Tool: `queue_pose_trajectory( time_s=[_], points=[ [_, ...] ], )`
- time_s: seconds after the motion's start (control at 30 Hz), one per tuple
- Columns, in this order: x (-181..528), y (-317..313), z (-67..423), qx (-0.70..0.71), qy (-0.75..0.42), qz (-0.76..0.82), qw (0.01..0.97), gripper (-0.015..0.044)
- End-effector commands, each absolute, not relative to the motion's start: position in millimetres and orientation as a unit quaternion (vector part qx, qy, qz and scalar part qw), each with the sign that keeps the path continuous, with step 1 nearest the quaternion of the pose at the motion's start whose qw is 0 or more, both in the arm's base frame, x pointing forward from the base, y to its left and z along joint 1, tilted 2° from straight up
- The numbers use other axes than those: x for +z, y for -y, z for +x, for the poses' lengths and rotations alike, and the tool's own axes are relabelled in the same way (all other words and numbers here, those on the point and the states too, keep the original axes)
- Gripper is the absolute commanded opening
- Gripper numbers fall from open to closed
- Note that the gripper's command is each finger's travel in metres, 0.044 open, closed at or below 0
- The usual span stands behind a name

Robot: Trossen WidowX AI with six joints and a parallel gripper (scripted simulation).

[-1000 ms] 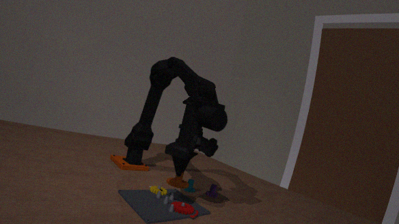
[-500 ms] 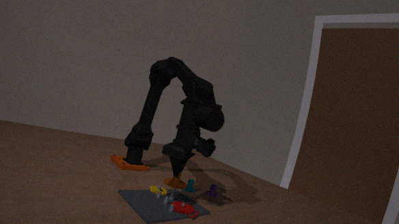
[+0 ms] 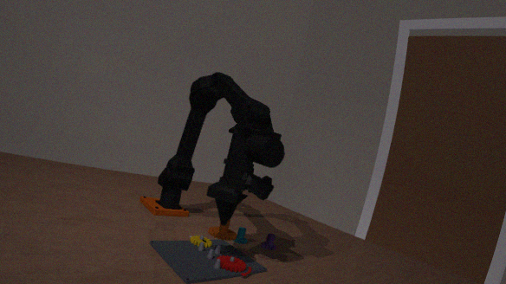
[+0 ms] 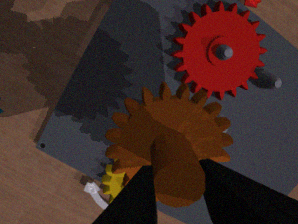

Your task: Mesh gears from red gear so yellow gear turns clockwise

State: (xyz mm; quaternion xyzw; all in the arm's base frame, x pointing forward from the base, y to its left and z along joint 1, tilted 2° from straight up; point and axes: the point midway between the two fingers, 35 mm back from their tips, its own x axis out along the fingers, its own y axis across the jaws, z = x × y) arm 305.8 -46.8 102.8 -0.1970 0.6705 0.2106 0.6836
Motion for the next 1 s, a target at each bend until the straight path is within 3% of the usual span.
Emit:
queue_pose_trajectory(
  time_s=[0.0, 0.97],
  points=[
    [98, 47, 305, 0.225, -0.667, -0.214, 0.678, 0.0000],
    [62, 47, 304, 0.152, -0.687, -0.139, 0.697, 0.0000]
  ],
)
